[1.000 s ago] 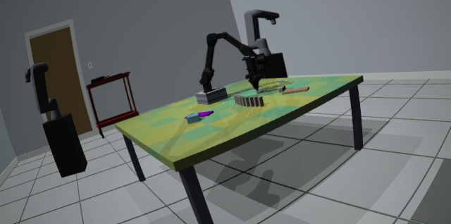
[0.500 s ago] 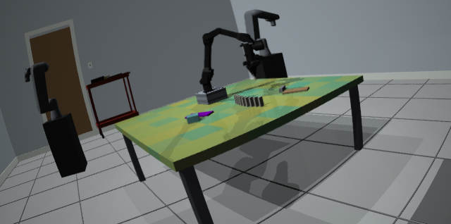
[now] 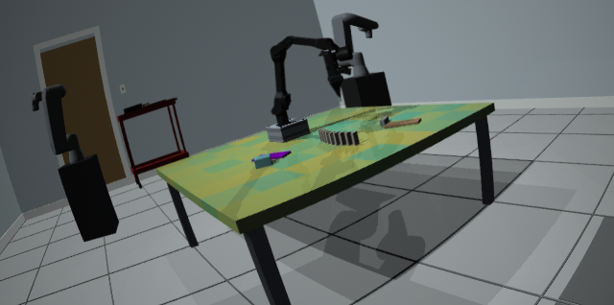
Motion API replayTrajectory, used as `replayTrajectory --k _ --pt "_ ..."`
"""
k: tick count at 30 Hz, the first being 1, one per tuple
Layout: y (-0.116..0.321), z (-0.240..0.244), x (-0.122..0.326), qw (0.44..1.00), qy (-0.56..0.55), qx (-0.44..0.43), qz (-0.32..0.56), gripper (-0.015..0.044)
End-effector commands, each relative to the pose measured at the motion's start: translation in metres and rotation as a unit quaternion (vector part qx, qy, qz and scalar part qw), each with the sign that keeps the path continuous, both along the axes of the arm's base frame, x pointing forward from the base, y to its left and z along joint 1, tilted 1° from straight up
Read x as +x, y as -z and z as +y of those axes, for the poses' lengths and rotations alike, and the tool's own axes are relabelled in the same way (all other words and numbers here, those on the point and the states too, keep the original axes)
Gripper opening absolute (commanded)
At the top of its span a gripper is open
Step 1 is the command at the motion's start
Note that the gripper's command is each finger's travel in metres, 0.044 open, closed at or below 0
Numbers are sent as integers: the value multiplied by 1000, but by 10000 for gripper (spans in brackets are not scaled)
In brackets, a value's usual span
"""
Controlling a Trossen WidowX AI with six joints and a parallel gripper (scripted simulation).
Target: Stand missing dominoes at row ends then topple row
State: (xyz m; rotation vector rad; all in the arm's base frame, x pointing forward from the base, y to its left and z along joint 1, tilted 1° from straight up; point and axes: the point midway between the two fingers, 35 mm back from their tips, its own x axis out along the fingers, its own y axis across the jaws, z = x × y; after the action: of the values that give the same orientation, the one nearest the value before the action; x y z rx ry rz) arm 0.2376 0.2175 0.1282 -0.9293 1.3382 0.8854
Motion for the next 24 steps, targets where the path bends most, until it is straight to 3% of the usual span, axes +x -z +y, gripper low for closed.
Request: replayTrajectory --k 1,4,10,24 --pt "-2 -49 18 985 170 2 -7 107" --pt "-3 -80 27 951 308 9 -6 107" --pt "-4 -150 34 804 594 23 -5 107" --pt "0 -152 35 799 601 24 -5 107"
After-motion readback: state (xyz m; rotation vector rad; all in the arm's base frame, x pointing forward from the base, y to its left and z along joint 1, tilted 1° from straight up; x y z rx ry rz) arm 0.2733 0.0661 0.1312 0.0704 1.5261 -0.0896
